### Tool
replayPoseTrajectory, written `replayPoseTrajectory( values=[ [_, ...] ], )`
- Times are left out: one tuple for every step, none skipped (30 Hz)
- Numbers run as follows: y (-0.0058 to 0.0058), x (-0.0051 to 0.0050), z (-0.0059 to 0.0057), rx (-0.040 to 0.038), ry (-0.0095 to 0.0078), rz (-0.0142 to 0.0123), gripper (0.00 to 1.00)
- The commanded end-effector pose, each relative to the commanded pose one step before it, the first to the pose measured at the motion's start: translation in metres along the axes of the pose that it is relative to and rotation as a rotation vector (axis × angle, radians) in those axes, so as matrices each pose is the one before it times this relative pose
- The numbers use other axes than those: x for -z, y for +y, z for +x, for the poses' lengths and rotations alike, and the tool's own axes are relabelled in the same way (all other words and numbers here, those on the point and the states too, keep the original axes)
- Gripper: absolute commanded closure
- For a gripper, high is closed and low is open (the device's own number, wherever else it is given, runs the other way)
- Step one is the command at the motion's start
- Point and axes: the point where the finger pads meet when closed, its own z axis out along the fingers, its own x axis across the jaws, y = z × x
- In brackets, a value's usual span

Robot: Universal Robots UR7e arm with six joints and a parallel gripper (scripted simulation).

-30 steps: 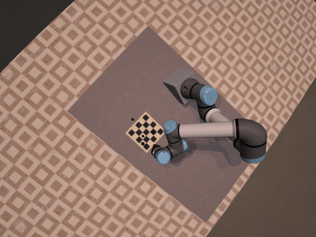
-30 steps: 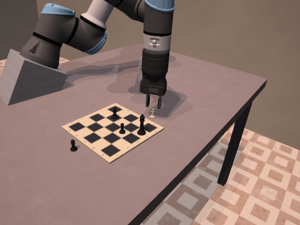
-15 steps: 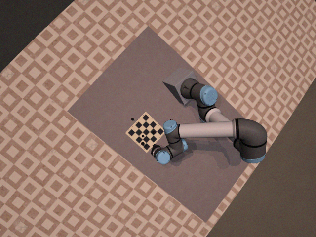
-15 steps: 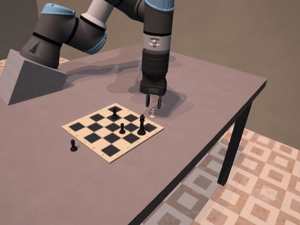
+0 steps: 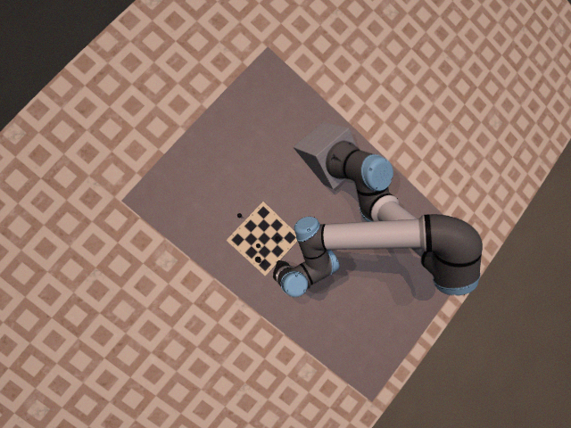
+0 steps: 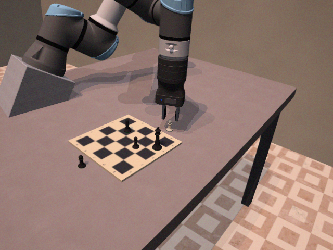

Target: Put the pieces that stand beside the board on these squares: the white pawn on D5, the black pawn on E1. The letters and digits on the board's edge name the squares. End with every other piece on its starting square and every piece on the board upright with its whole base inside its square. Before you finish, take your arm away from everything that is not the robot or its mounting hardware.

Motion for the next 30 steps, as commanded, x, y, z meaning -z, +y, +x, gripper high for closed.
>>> replayPoseTrajectory(
  values=[
    [0.00022, -0.00472, 0.00028, 0.0002, 0.00086, -0.0007, 0.32],
    [0.0, -0.00172, 0.0, 0.0, 0.0, 0.0, 0.32],
    [0.0, -0.00185, 0.0, 0.0, 0.0, 0.0, 0.32],
    [0.0, -0.00196, 0.0, 0.0, 0.0, 0.0, 0.32],
    [0.0, -0.00203, 0.0, 0.0, 0.0, 0.0, 0.32],
    [0.00001, -0.00207, 0.0, 0.0, 0.0, 0.0, 0.32],
    [-0.00001, -0.00207, 0.0, 0.0, 0.0, 0.0, 0.32],
    [0.0, -0.00204, 0.0, 0.0, 0.0, 0.0, 0.32],
    [0.0, -0.00196, 0.0, 0.0, 0.0, 0.0, 0.32],
    [0.0, -0.00186, 0.0, 0.0, 0.0, 0.0, 0.32],
    [0.0, -0.00172, 0.0, 0.0, 0.0, 0.0, 0.32],
    [0.0, -0.00156, 0.0, 0.0, 0.0, 0.0, 0.32],
    [0.0, 0.0, 0.0, 0.0, 0.0, 0.0, 0.32],
    [0.0, 0.0, 0.0, 0.0, 0.0, 0.0, 0.32],
    [0.0, -0.00137, 0.0, 0.0, 0.0, 0.0, 0.32],
    [0.0, -0.00117, 0.0, 0.0, 0.0, 0.0, 0.32],
    [0.0, -0.00096, 0.0, 0.0, 0.0, 0.0, 0.32],
    [0.0, -0.00075, 0.0, 0.0, 0.0, 0.0, 0.32],
    [0.0, -0.00054, 0.0, 0.0, 0.0, 0.0, 0.32],
    [0.0, -0.00036, 0.0, 0.0, 0.0, 0.0, 0.32],
    [0.0, -0.0002, 0.0, 0.0, 0.0, 0.0, 0.32],
    [0.0, -0.00008, 0.0, 0.0, 0.0, 0.0, 0.32],
    [0.0, -0.00001, 0.0, 0.0, 0.0, 0.0, 0.32],
    [0.0, 0.0, 0.0, 0.0, 0.0, 0.0, 0.32],
    [0.0, 0.0, 0.0, 0.0, 0.0, 0.0, 0.32],
    [0.0, 0.0, 0.0, 0.0, 0.0, 0.0, 0.32],
    [0.0, 0.0, 0.0, 0.0, 0.0, 0.0, 0.32],
    [0.0, 0.0, 0.0, 0.0, 0.0, 0.0, 0.32],
    [0.0, 0.0, 0.0, 0.0, 0.0, 0.0, 0.32],
    [0.0, 0.0, 0.0, 0.0, 0.0, 0.0, 0.32]
  ],
)
